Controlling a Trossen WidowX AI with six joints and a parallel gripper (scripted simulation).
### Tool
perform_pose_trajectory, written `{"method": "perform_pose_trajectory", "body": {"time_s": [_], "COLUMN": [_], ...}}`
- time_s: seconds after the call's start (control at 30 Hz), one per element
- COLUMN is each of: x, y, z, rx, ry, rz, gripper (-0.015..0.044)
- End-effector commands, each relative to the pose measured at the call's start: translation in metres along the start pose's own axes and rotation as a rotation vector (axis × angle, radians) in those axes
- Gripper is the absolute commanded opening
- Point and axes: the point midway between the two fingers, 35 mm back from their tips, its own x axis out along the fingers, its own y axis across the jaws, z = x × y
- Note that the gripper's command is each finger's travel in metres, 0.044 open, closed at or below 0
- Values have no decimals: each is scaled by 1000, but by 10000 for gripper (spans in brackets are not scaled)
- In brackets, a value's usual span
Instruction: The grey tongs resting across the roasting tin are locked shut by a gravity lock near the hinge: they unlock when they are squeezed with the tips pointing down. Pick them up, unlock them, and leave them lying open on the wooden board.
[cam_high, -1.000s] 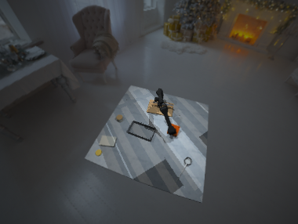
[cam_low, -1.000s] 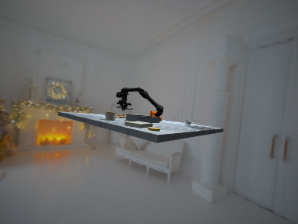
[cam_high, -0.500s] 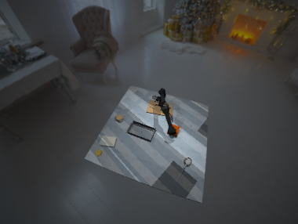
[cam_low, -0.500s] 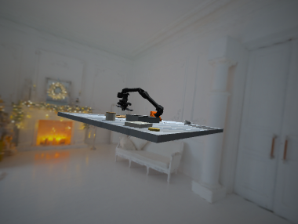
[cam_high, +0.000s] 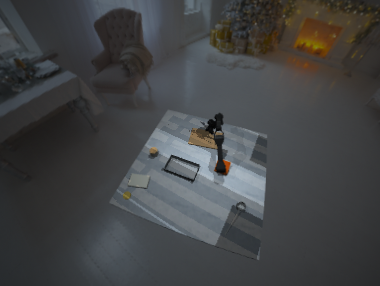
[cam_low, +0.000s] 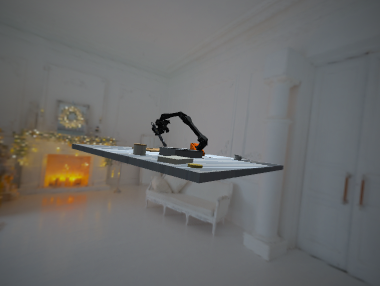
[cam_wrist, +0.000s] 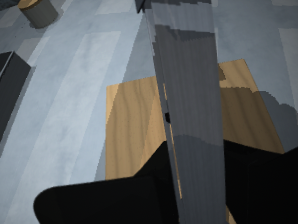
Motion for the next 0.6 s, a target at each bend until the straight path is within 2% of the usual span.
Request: {"method": "perform_pose_trajectory", "body": {"time_s": [0.0,0.27,0.57], "x": [-20,-64,-65], "y": [1,1,1], "z": [10,23,23], "rx": [-17,-46,-47], "ry": [-158,-465,-472], "rz": [-18,-76,-78], "gripper": [-150,-150,-150]}}
